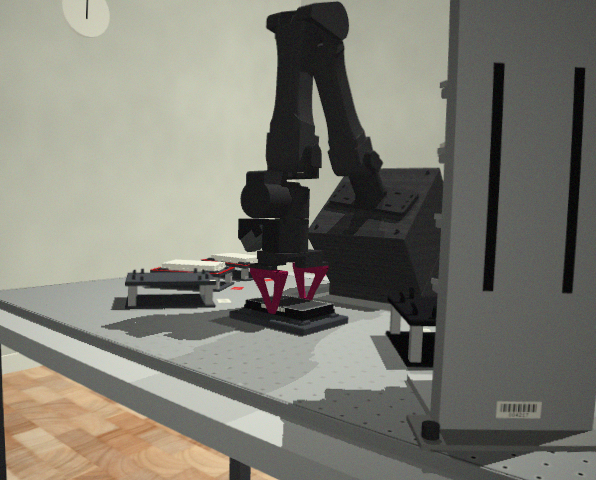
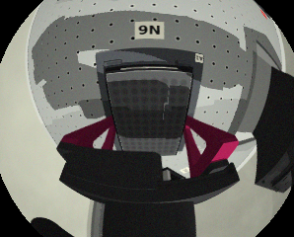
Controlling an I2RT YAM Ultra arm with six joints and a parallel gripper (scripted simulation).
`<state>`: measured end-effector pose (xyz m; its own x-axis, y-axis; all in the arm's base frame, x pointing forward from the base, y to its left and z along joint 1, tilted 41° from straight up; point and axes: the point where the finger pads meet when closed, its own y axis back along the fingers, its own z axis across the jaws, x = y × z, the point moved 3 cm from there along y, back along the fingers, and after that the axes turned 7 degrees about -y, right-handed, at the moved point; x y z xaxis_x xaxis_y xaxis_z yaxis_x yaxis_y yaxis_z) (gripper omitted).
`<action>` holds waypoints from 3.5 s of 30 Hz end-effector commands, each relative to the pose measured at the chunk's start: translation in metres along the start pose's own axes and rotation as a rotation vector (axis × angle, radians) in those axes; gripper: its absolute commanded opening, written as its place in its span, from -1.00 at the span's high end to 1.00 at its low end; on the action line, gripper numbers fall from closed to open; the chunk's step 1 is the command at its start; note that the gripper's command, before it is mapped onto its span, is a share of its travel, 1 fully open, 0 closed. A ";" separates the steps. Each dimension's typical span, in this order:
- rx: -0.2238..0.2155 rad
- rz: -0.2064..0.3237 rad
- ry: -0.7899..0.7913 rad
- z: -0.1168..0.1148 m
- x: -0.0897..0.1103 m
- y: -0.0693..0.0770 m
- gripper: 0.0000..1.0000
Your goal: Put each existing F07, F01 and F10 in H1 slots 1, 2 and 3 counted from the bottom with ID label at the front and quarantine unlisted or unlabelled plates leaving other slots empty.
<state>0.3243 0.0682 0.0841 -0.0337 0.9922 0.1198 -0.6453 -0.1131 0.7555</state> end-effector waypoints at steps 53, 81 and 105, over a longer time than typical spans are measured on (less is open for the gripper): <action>-0.010 0.000 0.018 0.002 -0.001 0.065 -1.00; -0.010 -0.003 0.538 0.002 -0.001 0.065 -1.00; -0.009 -0.005 0.938 0.002 -0.001 0.065 -1.00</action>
<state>0.2832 0.0603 0.1319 -0.6049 0.6801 -0.4143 -0.6454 -0.1139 0.7553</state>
